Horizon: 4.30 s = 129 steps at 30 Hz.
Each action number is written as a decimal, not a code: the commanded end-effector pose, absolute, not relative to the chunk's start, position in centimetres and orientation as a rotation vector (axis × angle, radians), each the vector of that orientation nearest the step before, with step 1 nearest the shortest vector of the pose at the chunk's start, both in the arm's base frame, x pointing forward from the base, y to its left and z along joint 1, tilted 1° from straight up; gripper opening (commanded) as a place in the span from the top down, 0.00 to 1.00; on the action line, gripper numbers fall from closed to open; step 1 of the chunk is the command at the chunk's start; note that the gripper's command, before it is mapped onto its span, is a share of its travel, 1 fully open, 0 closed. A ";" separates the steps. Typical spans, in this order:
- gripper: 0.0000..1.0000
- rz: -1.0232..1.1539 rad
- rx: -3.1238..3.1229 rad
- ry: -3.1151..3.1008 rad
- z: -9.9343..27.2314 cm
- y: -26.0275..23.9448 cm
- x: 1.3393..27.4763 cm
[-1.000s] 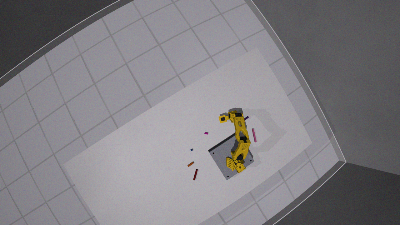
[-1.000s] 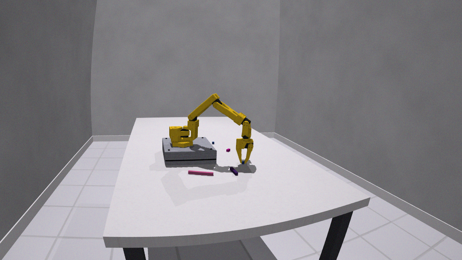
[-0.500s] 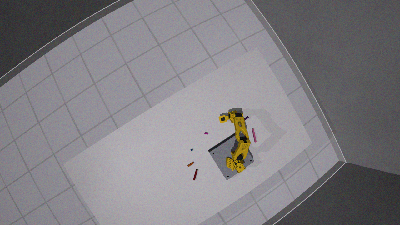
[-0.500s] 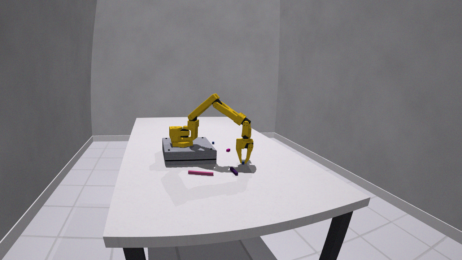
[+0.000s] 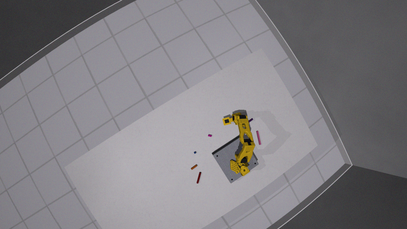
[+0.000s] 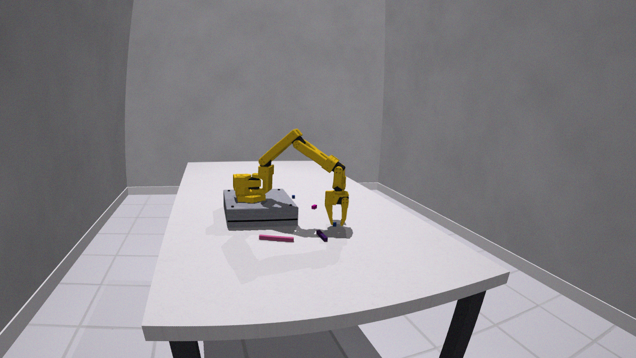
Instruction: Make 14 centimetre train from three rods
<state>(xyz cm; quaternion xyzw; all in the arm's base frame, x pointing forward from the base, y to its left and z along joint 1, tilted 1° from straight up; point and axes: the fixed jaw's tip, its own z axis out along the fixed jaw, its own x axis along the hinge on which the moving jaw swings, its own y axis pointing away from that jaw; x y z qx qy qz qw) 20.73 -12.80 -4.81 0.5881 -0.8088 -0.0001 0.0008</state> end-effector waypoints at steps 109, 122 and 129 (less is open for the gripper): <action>0.83 0.000 1.845 -2.543 0.2 -12.7 20.0; 0.83 0.000 1.845 -2.543 0.3 -12.7 20.0; 0.83 0.000 1.845 -2.543 0.3 -12.7 20.0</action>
